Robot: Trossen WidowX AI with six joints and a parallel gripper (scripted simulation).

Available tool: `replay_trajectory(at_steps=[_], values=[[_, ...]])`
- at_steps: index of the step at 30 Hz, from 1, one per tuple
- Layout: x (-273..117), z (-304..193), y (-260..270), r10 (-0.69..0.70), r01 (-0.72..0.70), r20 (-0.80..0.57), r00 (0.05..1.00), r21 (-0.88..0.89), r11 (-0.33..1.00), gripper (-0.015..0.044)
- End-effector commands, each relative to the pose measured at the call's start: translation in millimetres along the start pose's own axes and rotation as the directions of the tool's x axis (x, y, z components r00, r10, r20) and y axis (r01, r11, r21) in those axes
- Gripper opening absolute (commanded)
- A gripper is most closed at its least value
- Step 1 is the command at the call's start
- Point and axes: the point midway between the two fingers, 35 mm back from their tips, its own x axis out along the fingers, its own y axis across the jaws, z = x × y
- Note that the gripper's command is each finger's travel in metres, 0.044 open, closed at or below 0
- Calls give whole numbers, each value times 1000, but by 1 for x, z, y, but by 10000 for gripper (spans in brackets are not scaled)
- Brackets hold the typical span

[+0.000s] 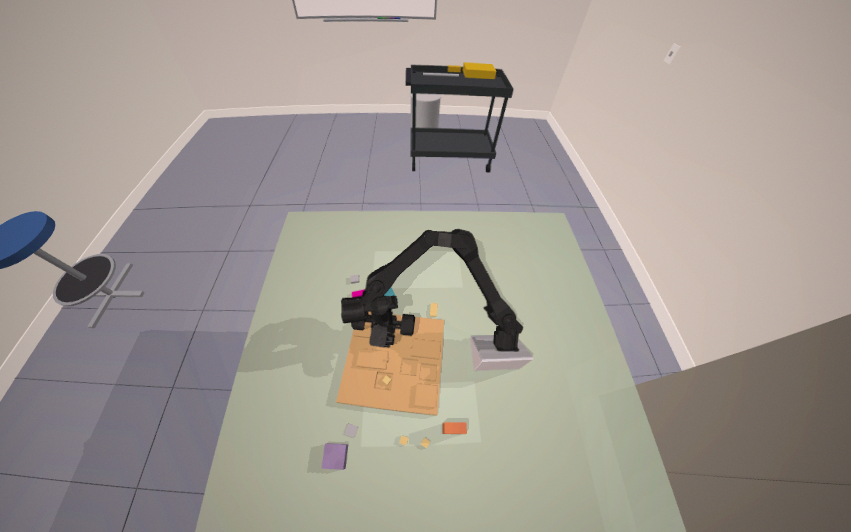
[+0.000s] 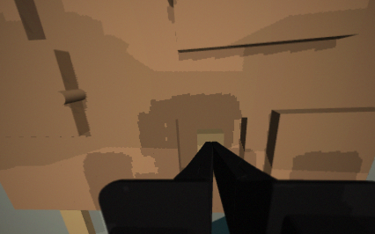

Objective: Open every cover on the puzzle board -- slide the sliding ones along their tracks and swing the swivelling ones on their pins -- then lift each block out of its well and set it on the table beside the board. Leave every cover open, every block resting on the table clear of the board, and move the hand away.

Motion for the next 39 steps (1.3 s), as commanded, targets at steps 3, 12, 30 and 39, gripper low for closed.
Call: replay_trajectory(at_steps=[3,12,30,39], values=[[2,-2,0,3,-3,-4,1000,0,1000,0],[2,-2,0,3,-3,-4,1000,0,1000,0],[0,0,0,0,0,-2,1000,0,1000,0],[-9,0,0,2,-2,-2,1000,0,1000,0]])
